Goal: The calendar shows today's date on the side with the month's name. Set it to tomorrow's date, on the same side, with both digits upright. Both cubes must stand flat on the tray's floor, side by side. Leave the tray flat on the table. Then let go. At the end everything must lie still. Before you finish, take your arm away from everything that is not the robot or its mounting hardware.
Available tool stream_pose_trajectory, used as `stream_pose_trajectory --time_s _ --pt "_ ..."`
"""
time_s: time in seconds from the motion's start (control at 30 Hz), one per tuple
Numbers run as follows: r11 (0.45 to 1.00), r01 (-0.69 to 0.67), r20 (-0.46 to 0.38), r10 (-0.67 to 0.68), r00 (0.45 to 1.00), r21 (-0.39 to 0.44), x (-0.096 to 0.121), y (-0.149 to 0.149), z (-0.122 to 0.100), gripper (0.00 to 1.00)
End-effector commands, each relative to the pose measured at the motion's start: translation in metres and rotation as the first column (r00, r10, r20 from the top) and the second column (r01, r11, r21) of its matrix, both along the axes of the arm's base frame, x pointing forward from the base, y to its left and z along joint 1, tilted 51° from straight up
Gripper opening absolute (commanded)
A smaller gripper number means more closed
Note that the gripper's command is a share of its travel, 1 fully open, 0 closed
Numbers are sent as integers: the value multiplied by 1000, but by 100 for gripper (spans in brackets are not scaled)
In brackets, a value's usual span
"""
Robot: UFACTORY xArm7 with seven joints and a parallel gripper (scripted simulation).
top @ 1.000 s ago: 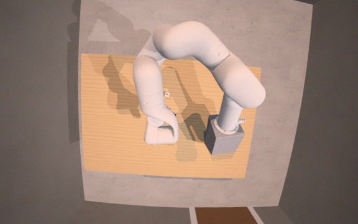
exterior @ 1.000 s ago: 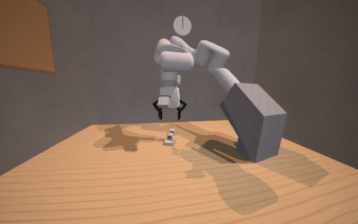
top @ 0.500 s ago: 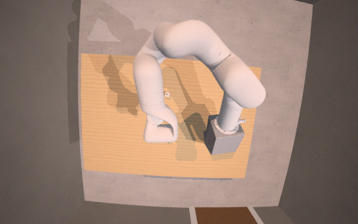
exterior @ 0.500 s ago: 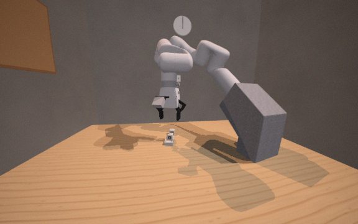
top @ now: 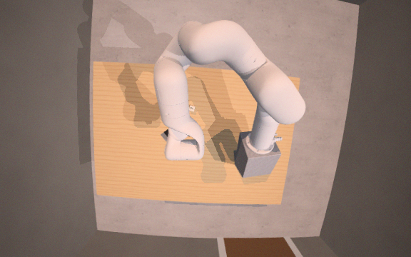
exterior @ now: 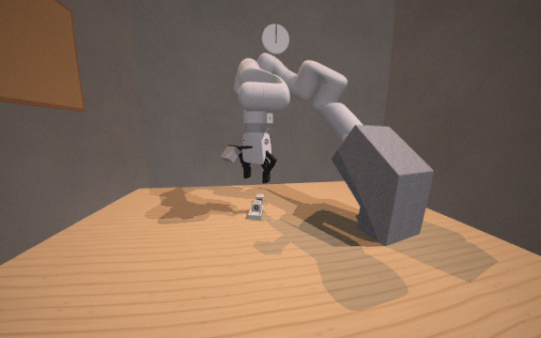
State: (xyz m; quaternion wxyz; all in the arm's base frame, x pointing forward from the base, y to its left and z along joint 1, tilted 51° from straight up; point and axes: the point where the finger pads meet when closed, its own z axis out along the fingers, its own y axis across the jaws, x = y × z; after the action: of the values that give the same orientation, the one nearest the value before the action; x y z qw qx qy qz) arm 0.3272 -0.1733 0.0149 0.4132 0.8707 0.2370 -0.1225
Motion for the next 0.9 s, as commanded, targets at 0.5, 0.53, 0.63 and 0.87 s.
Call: stream_pose_trajectory --time_s 0.5,0.53,0.63,0.87 --pt "939 336 445 -330 832 67 -4 -13 11 100" --pt "939 338 447 -331 831 68 -4 -13 11 100" --pt "920 381 501 -374 781 92 -5 -15 12 100" --pt "859 483 626 -472 621 168 -8 -20 16 100"
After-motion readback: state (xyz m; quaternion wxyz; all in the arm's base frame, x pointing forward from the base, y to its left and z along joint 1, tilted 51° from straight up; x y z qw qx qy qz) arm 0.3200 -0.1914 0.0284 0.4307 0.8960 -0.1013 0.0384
